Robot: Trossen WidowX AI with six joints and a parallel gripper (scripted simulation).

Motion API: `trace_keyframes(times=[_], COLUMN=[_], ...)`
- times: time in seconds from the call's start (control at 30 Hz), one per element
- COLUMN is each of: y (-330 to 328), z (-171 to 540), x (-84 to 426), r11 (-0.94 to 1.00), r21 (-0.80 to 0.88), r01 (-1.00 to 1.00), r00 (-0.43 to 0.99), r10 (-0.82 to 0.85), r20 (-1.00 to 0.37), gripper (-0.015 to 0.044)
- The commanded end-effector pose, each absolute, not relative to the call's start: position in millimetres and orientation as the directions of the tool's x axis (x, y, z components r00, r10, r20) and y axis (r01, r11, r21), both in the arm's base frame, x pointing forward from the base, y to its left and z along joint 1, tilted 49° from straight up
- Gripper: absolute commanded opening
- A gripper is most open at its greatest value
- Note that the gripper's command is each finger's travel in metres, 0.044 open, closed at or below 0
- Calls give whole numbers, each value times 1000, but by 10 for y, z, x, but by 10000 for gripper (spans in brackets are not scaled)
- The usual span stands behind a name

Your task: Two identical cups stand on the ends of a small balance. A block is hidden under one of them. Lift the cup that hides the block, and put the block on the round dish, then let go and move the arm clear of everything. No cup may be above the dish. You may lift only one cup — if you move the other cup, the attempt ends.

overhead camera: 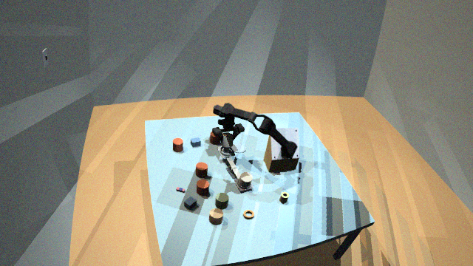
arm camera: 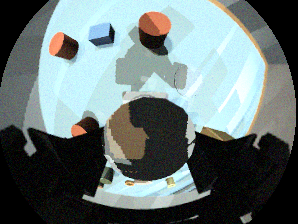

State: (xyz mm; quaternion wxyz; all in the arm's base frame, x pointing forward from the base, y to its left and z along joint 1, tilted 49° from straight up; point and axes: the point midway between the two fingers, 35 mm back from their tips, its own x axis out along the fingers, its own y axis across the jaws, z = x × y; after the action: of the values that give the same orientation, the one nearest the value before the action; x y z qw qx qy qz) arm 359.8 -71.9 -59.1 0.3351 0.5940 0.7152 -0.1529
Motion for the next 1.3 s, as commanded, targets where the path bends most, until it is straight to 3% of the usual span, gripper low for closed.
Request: trace_keyframes(times=[0.0, 1.27], y=[-783, -908], z=[-539, -403], x=[3620, 3580], r11=[250, 248], r21=[188, 180], r01=[950, 952], r00=[-63, -71], r10=[742, 749], r20=[-667, -659], gripper=[0, 0])
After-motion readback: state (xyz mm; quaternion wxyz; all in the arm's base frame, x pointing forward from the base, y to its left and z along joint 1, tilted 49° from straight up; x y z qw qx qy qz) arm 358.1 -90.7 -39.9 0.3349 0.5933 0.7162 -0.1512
